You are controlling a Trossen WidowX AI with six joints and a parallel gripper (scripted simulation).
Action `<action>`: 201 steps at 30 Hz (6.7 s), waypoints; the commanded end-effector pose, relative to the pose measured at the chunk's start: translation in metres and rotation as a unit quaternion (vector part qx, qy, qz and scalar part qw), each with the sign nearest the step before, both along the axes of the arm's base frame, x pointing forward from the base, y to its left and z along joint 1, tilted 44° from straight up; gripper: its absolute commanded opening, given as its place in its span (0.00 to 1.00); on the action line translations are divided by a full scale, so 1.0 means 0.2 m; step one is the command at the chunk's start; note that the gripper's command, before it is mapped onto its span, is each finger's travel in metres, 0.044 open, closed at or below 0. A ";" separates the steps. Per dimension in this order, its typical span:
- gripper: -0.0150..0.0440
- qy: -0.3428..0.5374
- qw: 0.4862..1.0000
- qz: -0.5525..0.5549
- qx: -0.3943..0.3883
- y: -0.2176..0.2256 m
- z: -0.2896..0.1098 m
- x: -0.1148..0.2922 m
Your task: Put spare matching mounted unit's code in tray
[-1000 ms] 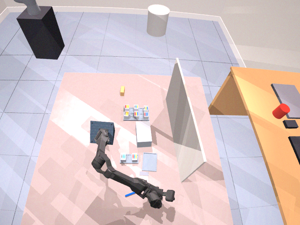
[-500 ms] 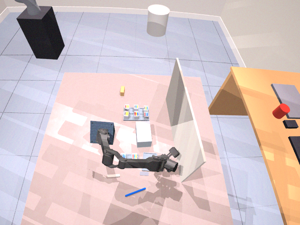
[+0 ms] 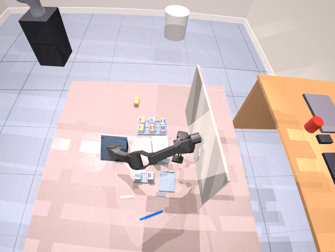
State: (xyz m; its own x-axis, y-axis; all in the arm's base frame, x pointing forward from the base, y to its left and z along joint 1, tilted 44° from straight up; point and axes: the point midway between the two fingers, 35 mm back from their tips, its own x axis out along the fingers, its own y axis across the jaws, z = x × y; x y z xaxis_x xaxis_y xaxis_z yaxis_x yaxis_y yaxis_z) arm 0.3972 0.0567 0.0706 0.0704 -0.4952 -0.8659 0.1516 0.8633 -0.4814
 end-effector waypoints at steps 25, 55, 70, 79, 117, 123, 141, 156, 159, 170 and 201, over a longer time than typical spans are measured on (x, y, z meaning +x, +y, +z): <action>1.00 0.176 0.956 0.212 -0.103 0.41 -0.15 -0.15; 0.76 0.457 0.642 0.606 -0.106 0.91 -0.90 -0.51; 0.76 0.457 0.642 0.606 -0.106 0.84 -0.98 -0.50; 0.76 0.457 0.642 0.606 -0.106 0.79 -1.04 -0.49; 0.72 0.456 0.645 0.604 -0.104 0.64 -1.19 -0.50; 0.52 0.456 0.645 0.604 -0.104 0.64 -1.19 -0.50; 0.25 0.456 0.645 0.604 -0.104 0.65 -1.19 -0.50; 0.25 0.457 0.642 0.606 -0.106 0.91 -0.90 -0.52; 0.25 0.457 0.642 0.606 -0.106 0.91 -0.90 -0.52; 0.25 0.458 0.641 0.607 -0.106 0.99 -0.80 -0.49; 0.25 0.445 0.638 0.621 -0.095 0.40 -0.07 -0.11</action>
State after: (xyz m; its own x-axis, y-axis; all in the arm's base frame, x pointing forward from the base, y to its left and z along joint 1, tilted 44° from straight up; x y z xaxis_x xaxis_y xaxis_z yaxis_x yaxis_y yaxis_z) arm 0.3729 0.1492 0.0418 0.0266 -0.6346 -0.7724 -0.9996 -0.0268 -0.0124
